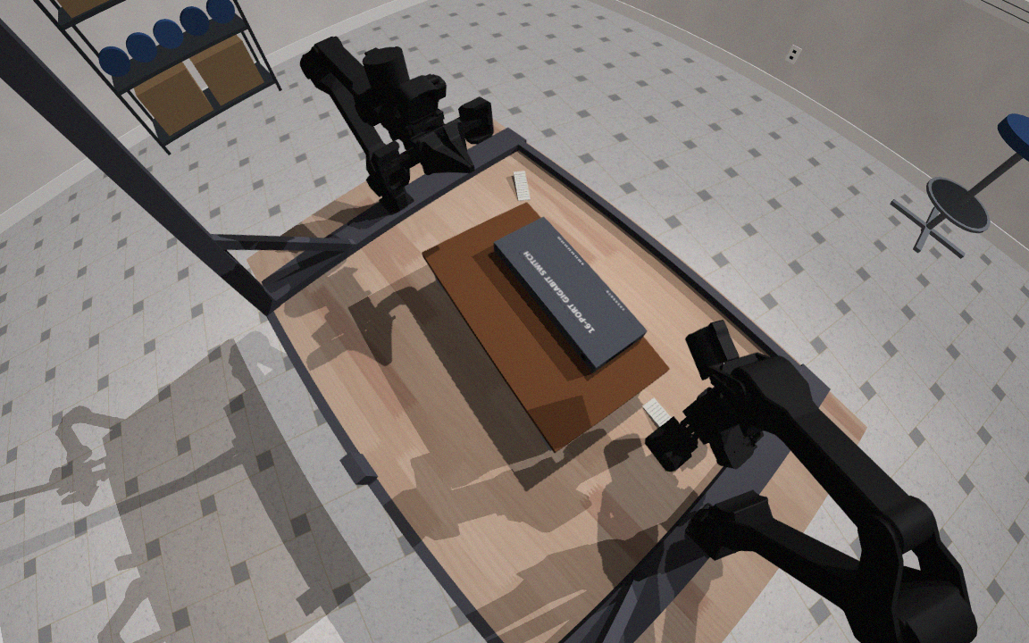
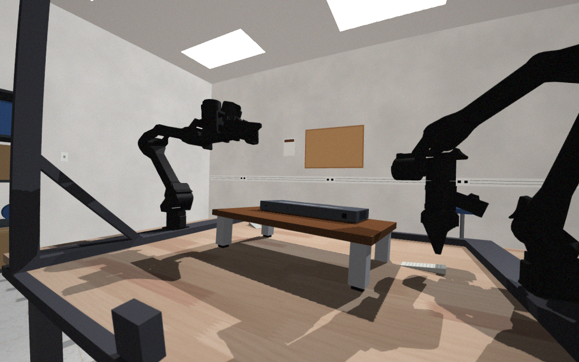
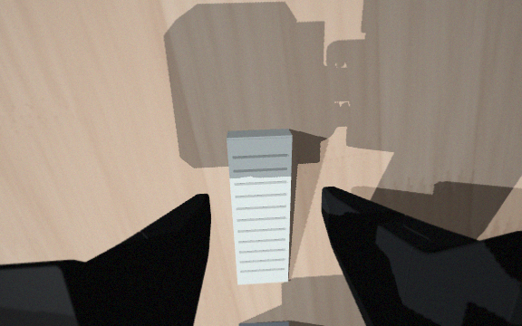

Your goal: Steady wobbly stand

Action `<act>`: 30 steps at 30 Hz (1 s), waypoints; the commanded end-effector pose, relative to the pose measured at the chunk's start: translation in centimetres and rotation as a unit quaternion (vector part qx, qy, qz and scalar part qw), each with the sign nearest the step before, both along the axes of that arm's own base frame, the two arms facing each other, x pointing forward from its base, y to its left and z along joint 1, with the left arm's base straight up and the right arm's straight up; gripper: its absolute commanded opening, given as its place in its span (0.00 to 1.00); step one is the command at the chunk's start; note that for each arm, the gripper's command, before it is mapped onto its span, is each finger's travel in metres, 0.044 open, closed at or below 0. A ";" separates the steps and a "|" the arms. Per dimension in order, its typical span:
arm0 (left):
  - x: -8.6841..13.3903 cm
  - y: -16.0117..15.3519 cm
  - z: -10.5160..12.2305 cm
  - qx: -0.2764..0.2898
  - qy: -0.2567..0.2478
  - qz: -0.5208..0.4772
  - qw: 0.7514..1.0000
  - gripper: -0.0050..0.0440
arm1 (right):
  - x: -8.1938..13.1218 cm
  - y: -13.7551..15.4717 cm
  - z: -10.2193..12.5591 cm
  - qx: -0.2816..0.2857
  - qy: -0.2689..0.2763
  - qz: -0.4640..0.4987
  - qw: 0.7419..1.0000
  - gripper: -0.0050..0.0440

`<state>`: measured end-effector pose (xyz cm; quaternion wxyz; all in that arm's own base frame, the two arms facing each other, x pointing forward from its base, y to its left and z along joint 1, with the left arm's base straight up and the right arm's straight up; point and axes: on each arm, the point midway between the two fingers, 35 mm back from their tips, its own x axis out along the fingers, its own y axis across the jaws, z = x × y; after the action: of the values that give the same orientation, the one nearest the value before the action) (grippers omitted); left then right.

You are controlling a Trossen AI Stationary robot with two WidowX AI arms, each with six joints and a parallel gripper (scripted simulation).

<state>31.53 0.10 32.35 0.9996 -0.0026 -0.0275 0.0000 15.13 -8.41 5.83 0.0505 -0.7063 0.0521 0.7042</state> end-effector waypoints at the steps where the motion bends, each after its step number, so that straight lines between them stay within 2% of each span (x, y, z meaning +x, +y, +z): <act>1: -0.2 -0.1 1.6 0.000 -0.019 -0.002 1.000 0.00 | -0.1 0.0 -0.9 0.001 0.001 -0.005 1.000 0.51; 11: -0.2 -0.1 1.6 0.000 -0.019 -0.002 1.000 0.00 | 0.1 -0.1 -2.5 0.001 -0.002 -0.007 1.000 0.51; 14: -0.2 -0.1 1.6 0.000 -0.019 -0.002 1.000 0.00 | 0.3 -0.2 -2.0 -0.002 -0.005 -0.005 1.000 0.51; 16: -0.2 -0.1 1.6 0.000 -0.019 -0.002 1.000 0.00 | 0.0 -0.1 -3.0 0.001 -0.002 -0.007 1.000 0.51; 24: -0.2 -0.1 1.6 0.000 -0.019 -0.002 1.000 0.00 | 0.1 -0.2 -4.3 0.000 -0.003 -0.008 1.000 0.51; 27: -0.2 -0.1 1.6 0.000 -0.019 -0.002 1.000 0.00 | 0.7 -0.5 -3.4 -0.005 -0.012 -0.006 1.000 0.51; 28: -0.2 -0.1 1.6 0.000 -0.019 -0.002 1.000 0.00 | 0.7 -0.5 -3.4 -0.006 -0.013 -0.006 1.000 0.10; 30: -0.2 -0.1 1.6 0.000 -0.019 -0.002 1.000 0.00 | 0.7 -0.5 -3.4 -0.006 -0.014 -0.006 1.000 0.10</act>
<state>31.53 0.10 32.35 0.9996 -0.0026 -0.0275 0.0000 15.10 -8.45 1.84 0.0533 -0.7052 0.0534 0.7050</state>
